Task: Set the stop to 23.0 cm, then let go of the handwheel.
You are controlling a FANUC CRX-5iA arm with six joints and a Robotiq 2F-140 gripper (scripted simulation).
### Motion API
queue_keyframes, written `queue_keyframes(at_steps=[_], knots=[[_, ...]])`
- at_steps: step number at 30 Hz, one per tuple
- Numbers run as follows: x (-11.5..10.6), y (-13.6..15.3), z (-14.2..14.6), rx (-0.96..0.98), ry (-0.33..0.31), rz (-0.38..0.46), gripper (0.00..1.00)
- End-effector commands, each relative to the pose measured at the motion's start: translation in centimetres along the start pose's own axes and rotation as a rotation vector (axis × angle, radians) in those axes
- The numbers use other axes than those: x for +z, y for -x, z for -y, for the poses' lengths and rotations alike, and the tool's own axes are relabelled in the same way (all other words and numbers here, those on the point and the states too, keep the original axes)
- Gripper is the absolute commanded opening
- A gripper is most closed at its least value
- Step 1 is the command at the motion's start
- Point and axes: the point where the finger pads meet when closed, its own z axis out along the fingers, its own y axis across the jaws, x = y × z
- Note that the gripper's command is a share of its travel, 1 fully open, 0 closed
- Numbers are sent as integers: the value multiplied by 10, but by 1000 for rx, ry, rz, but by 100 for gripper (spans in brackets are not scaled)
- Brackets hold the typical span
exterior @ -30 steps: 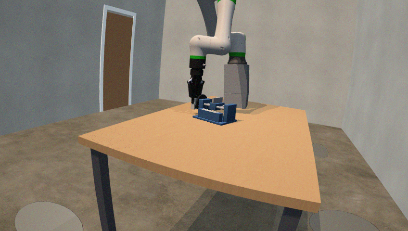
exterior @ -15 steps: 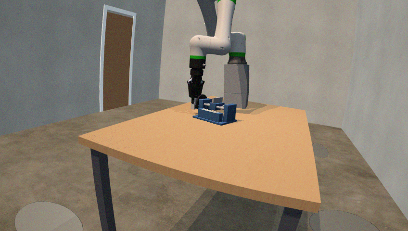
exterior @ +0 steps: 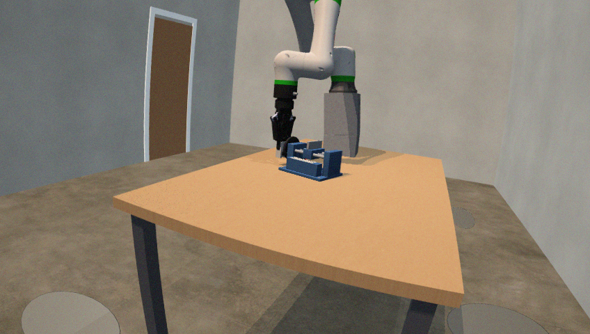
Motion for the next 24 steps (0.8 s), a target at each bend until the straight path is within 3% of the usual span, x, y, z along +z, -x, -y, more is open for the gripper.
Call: queue_keyframes(at_steps=[1, 24], knots=[[-1, 0, 0, 0, 0, 0, 4], [-8, 0, 6, 0, 0, 0, 4]])
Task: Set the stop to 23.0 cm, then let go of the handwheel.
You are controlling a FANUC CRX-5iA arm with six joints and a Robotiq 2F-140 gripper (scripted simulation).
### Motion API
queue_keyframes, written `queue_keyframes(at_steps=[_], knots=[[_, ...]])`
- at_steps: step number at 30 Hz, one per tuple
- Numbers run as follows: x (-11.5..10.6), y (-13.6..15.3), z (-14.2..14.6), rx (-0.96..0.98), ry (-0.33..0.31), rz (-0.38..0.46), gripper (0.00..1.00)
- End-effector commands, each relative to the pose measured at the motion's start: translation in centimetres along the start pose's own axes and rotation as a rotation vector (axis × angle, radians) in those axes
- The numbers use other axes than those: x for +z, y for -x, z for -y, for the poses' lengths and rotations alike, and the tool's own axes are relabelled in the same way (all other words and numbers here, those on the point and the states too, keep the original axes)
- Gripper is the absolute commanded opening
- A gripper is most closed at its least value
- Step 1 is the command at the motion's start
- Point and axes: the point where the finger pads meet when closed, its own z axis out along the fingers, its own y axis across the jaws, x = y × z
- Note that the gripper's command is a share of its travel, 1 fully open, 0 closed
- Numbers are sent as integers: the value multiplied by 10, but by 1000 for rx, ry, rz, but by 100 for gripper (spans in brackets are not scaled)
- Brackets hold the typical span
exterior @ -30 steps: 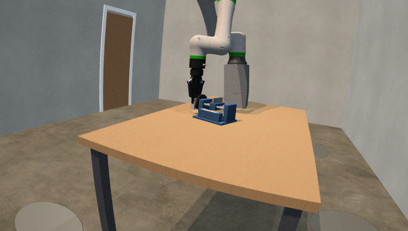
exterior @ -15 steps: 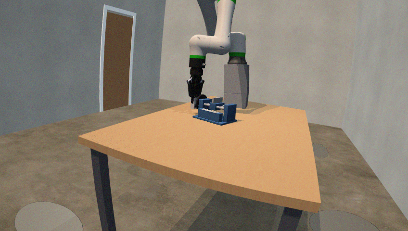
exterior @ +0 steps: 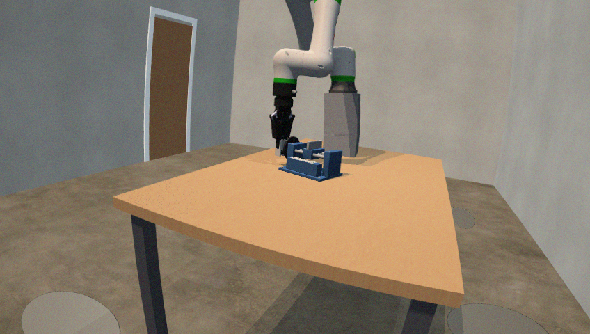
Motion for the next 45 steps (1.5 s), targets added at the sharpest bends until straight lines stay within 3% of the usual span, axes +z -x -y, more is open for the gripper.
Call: queue_keyframes(at_steps=[1, 45], knots=[[-2, 0, 1, 0, 0, 0, 4], [-43, 0, -8, 0, 0, 0, 4]])
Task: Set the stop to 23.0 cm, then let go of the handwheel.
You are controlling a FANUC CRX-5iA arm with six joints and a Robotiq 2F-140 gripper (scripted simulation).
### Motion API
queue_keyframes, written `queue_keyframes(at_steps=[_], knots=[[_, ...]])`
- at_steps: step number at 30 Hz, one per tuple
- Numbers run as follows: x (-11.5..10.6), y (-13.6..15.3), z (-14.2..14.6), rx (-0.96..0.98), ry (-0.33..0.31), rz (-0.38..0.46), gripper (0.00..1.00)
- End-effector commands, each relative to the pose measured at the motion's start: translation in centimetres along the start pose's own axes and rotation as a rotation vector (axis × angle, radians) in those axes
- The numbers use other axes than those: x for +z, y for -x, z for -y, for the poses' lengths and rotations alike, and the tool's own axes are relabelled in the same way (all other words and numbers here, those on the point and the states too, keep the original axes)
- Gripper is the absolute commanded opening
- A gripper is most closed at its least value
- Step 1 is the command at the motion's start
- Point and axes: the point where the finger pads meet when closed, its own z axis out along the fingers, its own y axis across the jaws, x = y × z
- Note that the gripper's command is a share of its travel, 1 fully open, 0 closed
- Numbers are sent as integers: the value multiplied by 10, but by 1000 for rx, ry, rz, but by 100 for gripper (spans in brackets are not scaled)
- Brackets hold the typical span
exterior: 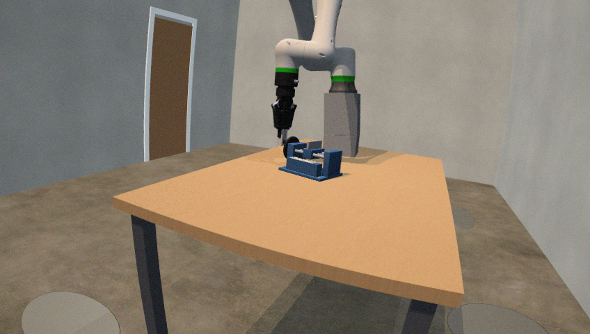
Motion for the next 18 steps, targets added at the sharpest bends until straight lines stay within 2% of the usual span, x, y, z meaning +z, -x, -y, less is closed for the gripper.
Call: queue_keyframes(at_steps=[1, 18], knots=[[-2, 0, -2, 0, 0, 0, 4], [-10, 0, -25, 0, 0, 0, 4]])
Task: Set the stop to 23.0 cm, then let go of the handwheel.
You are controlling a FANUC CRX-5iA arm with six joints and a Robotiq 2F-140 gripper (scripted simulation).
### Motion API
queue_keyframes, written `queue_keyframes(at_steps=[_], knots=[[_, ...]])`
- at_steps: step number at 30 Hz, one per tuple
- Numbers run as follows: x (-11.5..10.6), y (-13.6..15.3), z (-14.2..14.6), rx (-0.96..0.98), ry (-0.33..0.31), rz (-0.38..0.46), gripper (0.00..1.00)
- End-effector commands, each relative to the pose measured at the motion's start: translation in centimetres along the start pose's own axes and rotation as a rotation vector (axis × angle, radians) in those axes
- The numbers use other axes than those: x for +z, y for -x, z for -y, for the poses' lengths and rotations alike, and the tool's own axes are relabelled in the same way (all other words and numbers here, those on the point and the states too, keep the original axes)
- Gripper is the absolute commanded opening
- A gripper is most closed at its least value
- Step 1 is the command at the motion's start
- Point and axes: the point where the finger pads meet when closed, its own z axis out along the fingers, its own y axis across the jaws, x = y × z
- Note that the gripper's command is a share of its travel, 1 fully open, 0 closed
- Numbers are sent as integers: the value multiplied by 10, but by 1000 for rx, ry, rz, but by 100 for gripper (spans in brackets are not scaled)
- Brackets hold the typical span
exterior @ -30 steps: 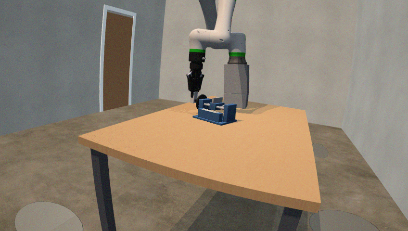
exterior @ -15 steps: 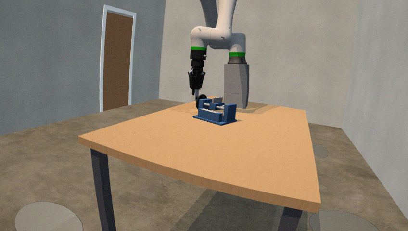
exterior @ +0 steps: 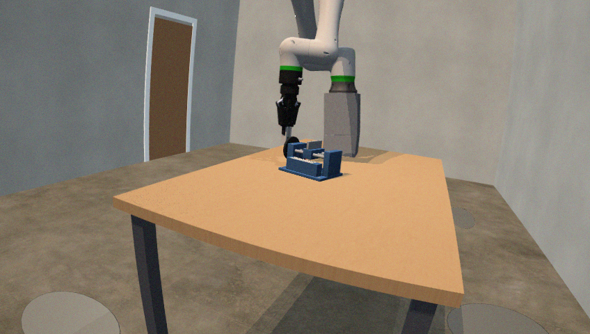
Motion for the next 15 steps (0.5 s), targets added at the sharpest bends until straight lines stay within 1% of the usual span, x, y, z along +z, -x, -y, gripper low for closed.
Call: queue_keyframes(at_steps=[1, 8, 15], knots=[[0, 0, -2, 0, 0, 0, 4], [3, 0, -15, 0, 0, 0, 4], [13, 0, -28, 0, 0, 0, 4]])
